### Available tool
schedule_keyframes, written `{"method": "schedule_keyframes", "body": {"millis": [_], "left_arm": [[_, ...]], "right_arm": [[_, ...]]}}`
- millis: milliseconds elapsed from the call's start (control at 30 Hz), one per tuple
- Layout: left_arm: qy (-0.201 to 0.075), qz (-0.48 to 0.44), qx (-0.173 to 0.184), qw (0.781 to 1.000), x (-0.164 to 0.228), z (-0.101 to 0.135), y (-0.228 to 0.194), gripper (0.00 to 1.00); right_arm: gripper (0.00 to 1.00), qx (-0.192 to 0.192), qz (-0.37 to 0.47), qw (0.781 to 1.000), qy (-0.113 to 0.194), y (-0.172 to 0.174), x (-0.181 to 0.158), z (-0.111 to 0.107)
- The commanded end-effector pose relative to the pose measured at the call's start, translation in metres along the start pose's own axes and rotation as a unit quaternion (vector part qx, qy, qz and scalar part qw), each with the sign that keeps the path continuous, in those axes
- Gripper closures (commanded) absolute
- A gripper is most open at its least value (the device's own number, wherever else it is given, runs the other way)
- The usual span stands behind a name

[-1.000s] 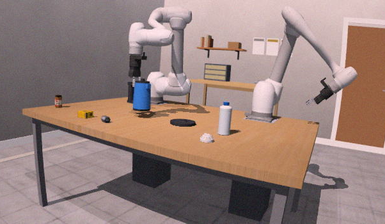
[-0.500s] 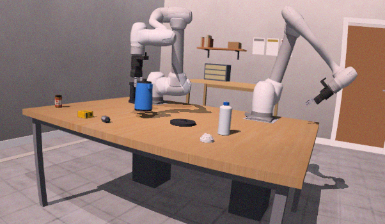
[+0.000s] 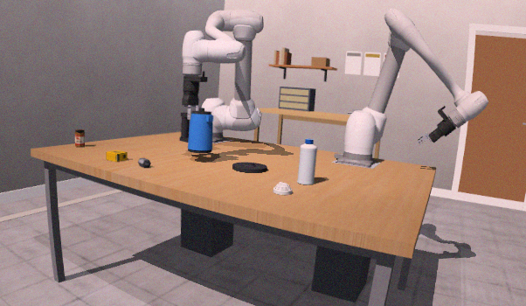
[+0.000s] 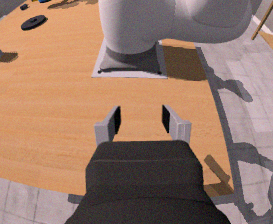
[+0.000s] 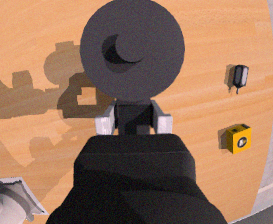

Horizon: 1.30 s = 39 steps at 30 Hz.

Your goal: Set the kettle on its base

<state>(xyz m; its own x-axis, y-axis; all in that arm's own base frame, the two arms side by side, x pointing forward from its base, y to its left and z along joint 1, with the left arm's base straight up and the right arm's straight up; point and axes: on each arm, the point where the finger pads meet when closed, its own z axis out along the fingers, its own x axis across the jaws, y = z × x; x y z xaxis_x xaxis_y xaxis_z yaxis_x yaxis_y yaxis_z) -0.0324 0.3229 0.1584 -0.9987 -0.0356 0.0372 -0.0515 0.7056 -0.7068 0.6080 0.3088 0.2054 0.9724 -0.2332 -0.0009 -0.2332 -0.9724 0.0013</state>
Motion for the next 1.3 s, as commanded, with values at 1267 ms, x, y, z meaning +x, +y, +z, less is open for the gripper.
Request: {"method": "schedule_keyframes", "body": {"millis": [1267], "left_arm": [[0.0,0.0,0.0,1.0,0.0,0.0,0.0,0.0]], "right_arm": [[1.0,0.001,0.0,1.0,0.0,-0.105,-0.031,-0.001]]}}
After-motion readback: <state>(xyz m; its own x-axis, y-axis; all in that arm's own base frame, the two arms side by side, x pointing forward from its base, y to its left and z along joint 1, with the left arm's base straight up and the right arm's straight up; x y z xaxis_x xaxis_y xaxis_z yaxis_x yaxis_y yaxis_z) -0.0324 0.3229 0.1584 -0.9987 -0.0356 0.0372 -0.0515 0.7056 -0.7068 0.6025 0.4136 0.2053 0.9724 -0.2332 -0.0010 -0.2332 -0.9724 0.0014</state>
